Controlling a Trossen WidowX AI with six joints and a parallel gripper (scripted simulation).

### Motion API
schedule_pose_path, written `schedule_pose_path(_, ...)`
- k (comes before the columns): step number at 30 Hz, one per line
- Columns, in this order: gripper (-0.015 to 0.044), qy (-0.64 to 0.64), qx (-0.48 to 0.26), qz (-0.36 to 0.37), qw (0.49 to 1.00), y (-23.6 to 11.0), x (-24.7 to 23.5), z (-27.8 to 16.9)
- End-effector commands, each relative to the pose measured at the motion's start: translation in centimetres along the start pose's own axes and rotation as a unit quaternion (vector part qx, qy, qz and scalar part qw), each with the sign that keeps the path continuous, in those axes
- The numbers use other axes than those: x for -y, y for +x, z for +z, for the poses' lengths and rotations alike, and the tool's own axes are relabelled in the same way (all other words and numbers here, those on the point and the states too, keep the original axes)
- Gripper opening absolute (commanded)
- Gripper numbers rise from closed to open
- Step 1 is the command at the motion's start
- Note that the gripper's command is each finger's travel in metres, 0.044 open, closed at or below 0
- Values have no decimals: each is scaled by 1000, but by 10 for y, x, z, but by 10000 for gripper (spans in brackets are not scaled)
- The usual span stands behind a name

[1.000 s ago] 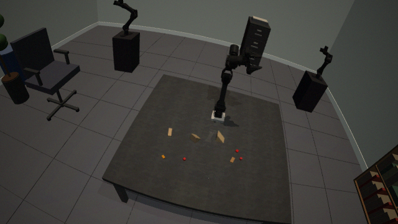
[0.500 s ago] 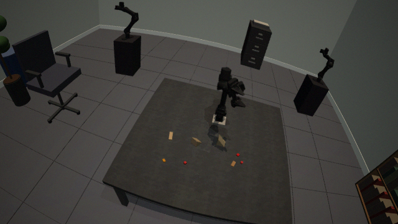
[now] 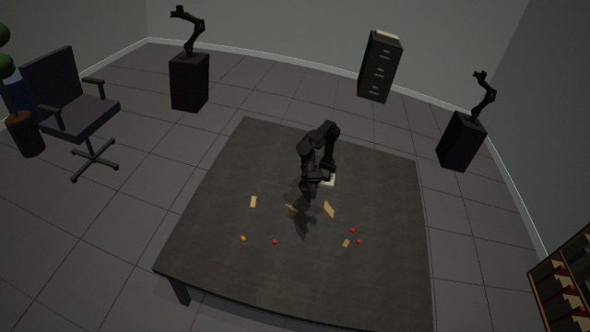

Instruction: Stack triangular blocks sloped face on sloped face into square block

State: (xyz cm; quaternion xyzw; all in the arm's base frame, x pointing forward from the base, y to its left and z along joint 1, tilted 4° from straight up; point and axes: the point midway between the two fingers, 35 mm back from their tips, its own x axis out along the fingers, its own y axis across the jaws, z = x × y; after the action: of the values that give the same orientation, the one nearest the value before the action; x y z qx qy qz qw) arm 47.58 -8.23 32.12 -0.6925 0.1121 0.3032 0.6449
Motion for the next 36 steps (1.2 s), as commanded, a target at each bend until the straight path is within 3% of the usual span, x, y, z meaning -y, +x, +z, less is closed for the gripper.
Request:
schedule_pose_path(1,440,-58,-14,130,990,19,-67,-29)
schedule_pose_path(7,440,-150,36,311,938,16,-160,-52)
schedule_pose_path(14,440,-246,197,473,823,-17,-251,-60)
schedule_pose_path(36,440,-250,226,488,805,-15,-270,-58)
